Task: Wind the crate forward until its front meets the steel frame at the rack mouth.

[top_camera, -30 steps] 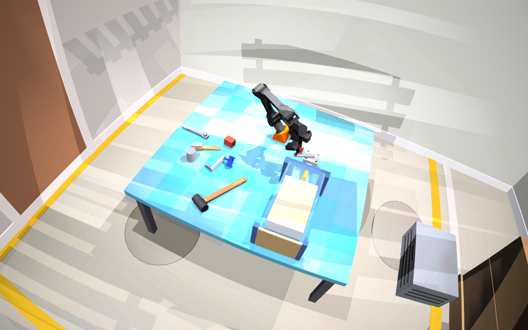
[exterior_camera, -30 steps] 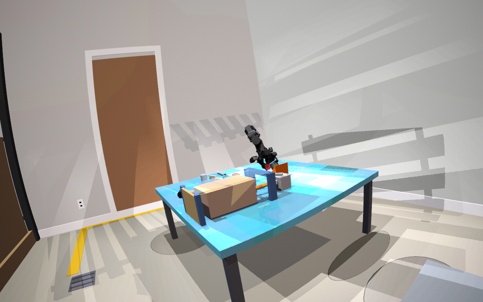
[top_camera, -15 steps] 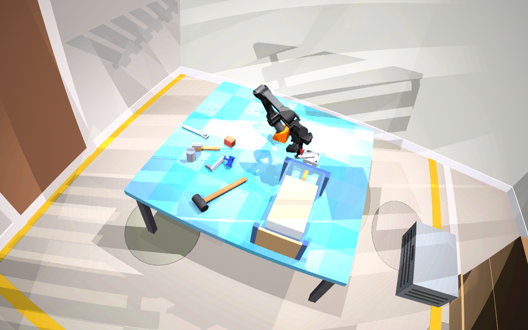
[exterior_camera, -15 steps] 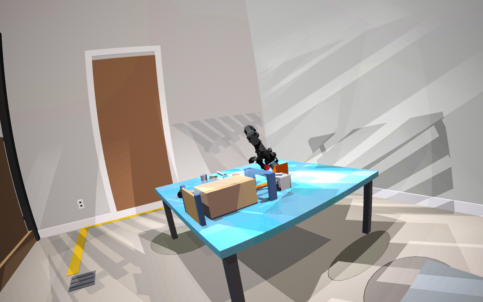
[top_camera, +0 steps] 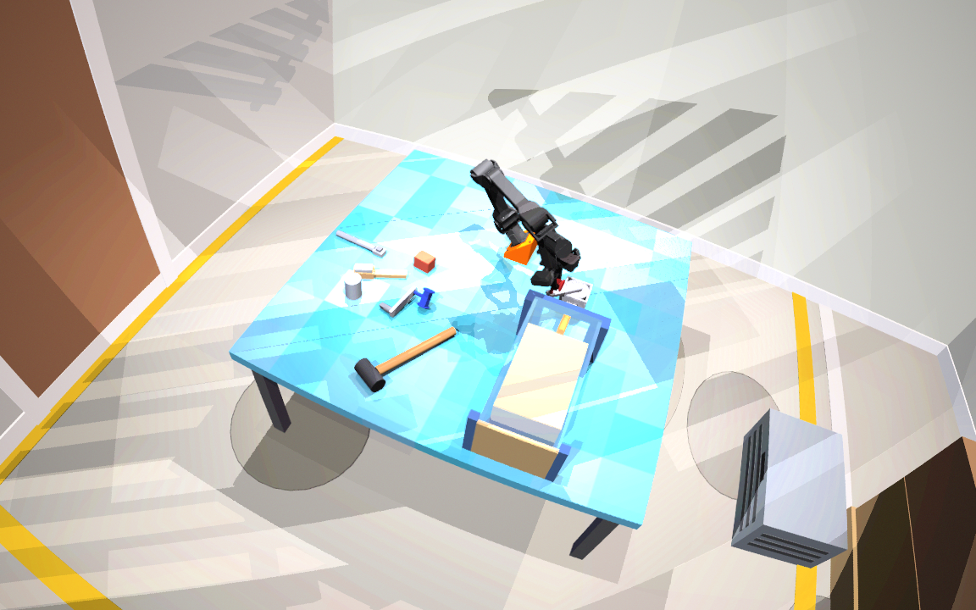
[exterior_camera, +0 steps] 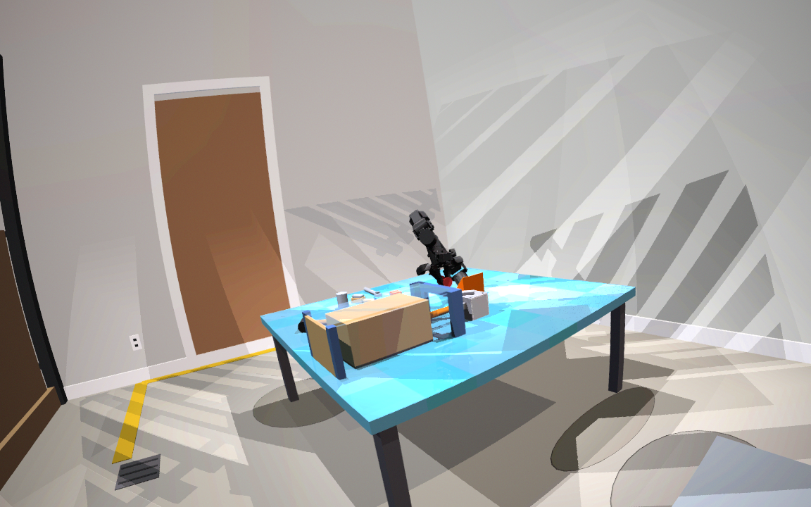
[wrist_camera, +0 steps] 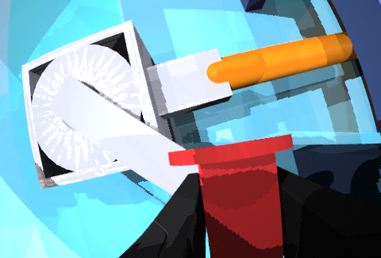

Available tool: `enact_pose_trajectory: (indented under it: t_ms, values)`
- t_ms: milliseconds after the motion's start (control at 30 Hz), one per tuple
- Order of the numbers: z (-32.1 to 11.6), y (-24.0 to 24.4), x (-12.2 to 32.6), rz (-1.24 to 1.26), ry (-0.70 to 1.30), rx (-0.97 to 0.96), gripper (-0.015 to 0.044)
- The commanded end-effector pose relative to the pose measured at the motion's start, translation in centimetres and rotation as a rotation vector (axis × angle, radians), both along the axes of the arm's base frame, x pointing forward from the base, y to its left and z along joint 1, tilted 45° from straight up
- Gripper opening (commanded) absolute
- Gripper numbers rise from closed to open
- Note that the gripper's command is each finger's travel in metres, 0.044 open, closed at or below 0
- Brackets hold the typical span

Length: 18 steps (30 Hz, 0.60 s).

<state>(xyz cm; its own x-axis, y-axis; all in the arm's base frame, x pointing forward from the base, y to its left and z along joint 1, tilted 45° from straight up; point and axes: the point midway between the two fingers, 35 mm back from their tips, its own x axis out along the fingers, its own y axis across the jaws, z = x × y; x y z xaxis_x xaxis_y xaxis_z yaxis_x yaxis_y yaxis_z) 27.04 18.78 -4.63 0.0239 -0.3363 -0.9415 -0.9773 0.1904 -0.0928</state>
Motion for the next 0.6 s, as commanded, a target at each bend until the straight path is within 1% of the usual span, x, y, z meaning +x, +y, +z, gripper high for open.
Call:
enact_pose_trajectory:
  t_ms: [0,567]
  values:
    - [-0.8,0.7,1.1,0.002,-0.022,0.01,0.0]
    - [-2.0,1.9,2.3,0.002,-0.023,0.011,0.0]
